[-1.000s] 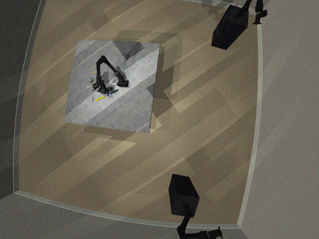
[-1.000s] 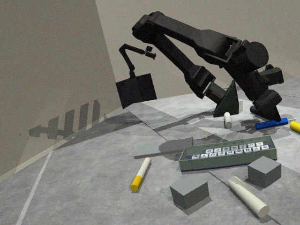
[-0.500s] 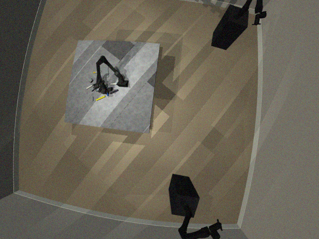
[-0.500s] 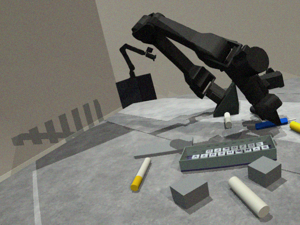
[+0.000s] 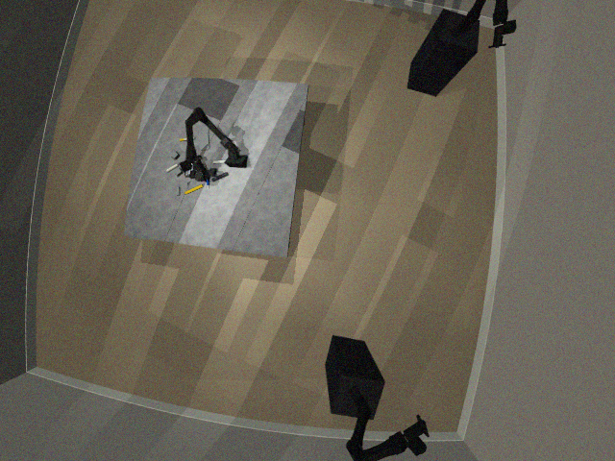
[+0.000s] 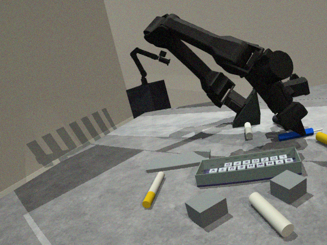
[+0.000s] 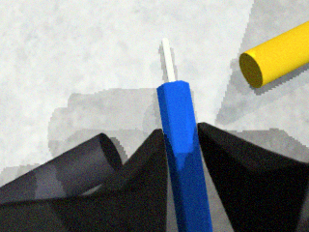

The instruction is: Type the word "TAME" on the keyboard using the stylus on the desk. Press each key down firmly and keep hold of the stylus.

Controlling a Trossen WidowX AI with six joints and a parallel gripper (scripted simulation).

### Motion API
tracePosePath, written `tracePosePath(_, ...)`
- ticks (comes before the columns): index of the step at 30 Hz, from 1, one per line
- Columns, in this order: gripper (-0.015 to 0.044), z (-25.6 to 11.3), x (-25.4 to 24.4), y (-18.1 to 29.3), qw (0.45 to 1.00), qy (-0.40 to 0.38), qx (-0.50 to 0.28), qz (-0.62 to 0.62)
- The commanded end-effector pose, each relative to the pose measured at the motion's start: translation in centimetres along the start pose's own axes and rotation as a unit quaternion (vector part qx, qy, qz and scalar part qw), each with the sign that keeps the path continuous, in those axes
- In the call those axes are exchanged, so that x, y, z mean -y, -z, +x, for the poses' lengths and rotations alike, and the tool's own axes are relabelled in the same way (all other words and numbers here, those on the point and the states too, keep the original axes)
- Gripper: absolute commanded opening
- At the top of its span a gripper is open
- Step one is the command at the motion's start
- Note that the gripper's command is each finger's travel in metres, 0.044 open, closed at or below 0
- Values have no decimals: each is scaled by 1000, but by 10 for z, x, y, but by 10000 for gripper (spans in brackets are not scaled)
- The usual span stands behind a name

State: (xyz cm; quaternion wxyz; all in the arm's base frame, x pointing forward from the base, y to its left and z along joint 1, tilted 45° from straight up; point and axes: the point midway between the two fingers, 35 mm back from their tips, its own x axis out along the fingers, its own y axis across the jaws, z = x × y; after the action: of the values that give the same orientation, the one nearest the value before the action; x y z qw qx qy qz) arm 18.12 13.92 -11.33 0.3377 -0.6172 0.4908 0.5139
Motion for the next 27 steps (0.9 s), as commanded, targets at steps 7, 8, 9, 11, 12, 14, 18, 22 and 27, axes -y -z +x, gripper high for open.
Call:
tracePosePath(7,0,-37,1,-22,1000,0,1,0)
tracePosePath(8,0,-40,0,-24,1000,0,1,0)
tracePosePath(9,0,-42,0,-25,1000,0,1,0)
tracePosePath(11,0,-43,0,-26,1000,0,1,0)
tracePosePath(12,0,-43,0,-26,1000,0,1,0)
tracePosePath(14,0,-41,1,-24,1000,3,1,0)
tracePosePath(18,0,-46,10,-22,998,-1,14,65)
tracePosePath(22,0,-54,21,-19,987,-9,31,155)
tracePosePath(27,0,-64,33,-14,964,-22,45,262)
